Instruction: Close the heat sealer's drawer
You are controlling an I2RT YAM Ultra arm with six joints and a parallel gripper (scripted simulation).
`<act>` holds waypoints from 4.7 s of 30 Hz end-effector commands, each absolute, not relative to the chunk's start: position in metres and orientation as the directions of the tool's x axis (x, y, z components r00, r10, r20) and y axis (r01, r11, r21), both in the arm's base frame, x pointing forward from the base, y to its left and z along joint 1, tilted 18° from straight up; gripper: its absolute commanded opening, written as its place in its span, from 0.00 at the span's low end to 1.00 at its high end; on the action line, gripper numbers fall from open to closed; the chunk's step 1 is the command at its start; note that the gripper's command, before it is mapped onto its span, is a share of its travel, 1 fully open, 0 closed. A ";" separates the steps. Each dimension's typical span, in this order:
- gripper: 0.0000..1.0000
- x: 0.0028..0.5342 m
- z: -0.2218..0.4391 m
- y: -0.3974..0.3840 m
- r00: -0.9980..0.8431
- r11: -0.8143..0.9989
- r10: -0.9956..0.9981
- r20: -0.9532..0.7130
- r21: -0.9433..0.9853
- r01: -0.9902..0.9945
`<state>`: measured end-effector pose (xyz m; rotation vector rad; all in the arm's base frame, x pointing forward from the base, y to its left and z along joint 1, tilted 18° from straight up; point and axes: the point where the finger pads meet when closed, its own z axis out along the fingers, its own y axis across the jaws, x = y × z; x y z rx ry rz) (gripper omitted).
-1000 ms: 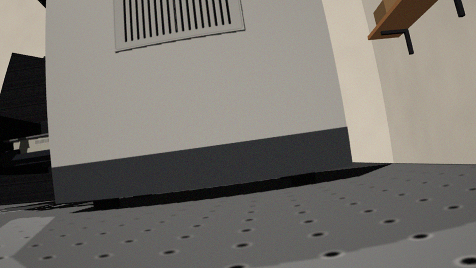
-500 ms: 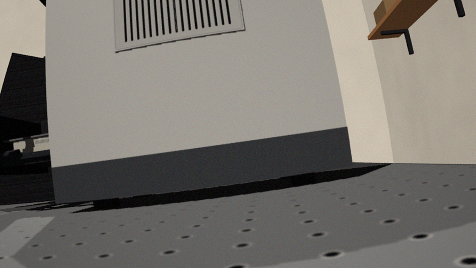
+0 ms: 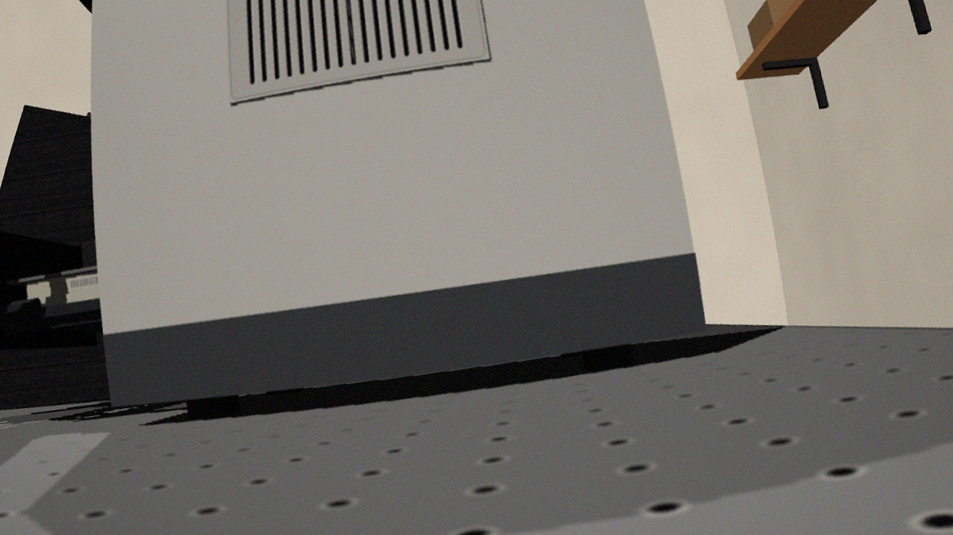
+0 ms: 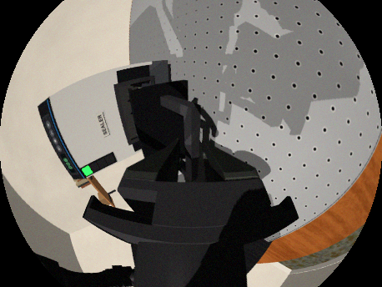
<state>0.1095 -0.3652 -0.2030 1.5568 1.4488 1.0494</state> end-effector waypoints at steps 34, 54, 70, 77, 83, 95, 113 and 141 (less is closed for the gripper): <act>0.00 0.112 -0.196 -0.367 0.032 -0.064 0.998 0.056 0.929 0.364; 0.00 0.125 -0.190 -0.369 0.026 -0.056 0.998 0.050 0.929 0.365; 0.00 0.149 -0.182 -0.369 0.024 -0.055 0.998 0.050 0.930 0.364; 0.00 0.158 -0.179 -0.369 0.023 -0.055 0.998 0.050 0.930 0.363; 0.00 0.168 -0.176 -0.369 0.023 -0.055 0.998 0.050 0.930 0.363; 0.00 0.184 -0.171 -0.370 0.022 -0.055 0.998 0.051 0.931 0.362; 0.00 0.188 -0.172 -0.369 0.029 -0.067 0.998 0.060 0.930 0.362; 0.00 0.197 -0.167 -0.370 0.021 -0.056 0.998 0.052 0.931 0.362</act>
